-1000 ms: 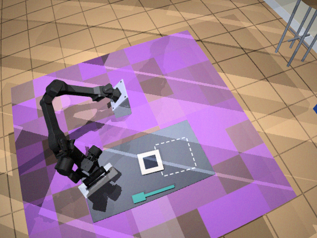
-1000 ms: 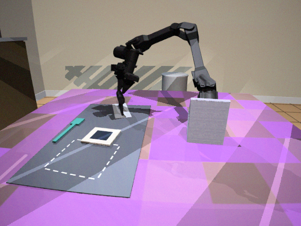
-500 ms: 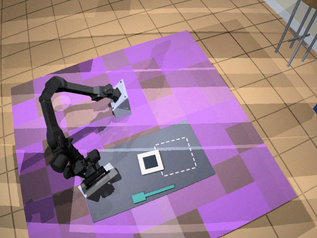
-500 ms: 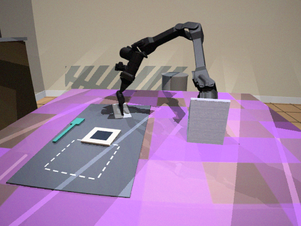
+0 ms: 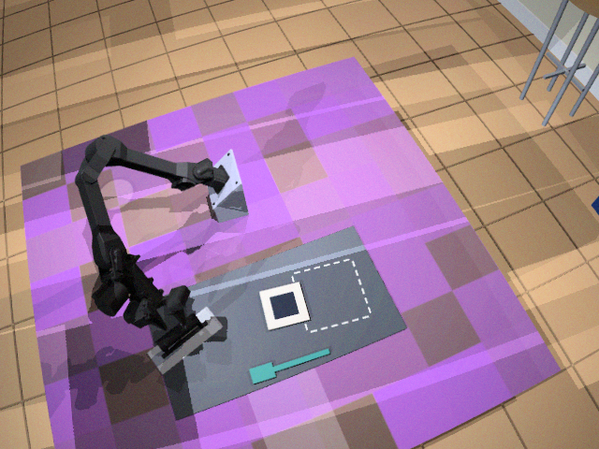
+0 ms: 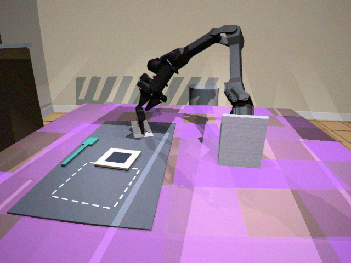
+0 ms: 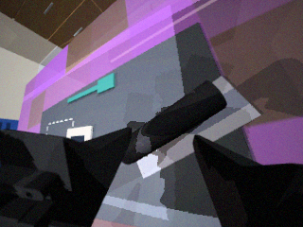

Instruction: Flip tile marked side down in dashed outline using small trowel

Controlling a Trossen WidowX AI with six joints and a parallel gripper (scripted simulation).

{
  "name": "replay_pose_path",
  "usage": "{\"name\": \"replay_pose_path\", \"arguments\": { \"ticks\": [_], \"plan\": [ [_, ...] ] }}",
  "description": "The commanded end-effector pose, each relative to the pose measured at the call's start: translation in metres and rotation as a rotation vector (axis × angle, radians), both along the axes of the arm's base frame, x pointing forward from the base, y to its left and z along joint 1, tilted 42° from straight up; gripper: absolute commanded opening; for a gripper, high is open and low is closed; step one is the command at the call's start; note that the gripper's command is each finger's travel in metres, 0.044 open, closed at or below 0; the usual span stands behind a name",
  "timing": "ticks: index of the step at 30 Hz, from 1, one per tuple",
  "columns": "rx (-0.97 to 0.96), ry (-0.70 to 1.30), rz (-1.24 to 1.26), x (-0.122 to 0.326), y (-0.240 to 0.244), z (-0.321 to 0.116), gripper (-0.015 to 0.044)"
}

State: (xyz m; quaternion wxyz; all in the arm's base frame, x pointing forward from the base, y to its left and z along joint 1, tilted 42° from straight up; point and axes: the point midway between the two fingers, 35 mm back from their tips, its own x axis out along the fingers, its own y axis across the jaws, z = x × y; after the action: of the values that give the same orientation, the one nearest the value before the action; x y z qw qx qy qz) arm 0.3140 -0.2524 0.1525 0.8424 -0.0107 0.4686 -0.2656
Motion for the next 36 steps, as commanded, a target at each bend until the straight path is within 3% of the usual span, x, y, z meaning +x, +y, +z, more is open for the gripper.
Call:
{"name": "replay_pose_path", "arguments": {
  "ticks": [1,22,36],
  "plan": [
    [0.056,-0.083,-0.071,-0.003,0.001,-0.002,0.0300],
    [0.417,-0.530,-0.453,-0.022,0.011,-0.013,0.0300],
    [0.429,-0.542,-0.465,-0.015,0.006,-0.020,0.0300]
  ]
}}
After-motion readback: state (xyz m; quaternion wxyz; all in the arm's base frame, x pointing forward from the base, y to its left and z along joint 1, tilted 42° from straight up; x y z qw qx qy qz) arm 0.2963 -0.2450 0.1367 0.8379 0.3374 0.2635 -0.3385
